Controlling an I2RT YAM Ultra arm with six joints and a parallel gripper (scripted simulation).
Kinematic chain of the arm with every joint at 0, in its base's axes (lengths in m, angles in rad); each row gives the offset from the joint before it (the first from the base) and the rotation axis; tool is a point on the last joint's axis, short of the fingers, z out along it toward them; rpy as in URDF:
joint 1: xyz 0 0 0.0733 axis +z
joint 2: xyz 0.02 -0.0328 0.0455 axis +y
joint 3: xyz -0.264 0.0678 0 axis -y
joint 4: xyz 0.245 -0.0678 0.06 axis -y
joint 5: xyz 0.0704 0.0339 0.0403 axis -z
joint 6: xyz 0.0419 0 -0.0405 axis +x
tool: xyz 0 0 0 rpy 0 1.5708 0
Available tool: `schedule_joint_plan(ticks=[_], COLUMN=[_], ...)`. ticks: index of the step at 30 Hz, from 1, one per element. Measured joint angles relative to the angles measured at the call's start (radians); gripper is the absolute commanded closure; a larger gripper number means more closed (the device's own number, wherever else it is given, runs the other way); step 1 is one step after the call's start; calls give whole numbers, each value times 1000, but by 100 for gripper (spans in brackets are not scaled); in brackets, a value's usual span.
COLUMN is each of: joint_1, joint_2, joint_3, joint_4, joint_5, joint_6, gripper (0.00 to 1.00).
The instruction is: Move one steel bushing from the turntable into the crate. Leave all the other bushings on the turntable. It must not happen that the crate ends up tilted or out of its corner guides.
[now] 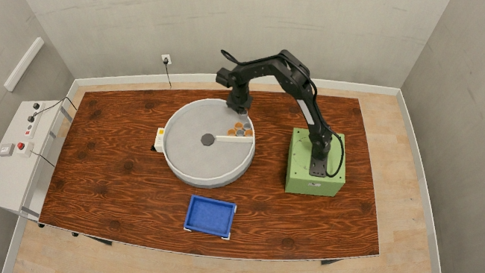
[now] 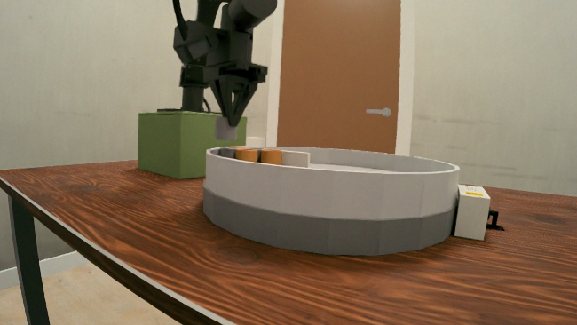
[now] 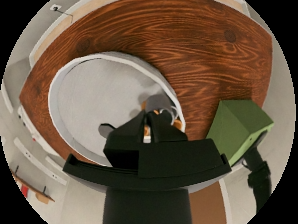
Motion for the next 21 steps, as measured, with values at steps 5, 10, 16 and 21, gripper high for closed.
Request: schedule_joint_plan(ticks=[5, 10, 16, 21], joint_1=[0, 0, 0, 0], joint_2=[-11, -11, -11, -11], joint_3=[17, 17, 16, 16], joint_4=[-33, -50, -55, -56], joint_5=[0, 0, 0, 0], joint_6=[0, 0, 0, 0], gripper=[100, 100, 100, 100])
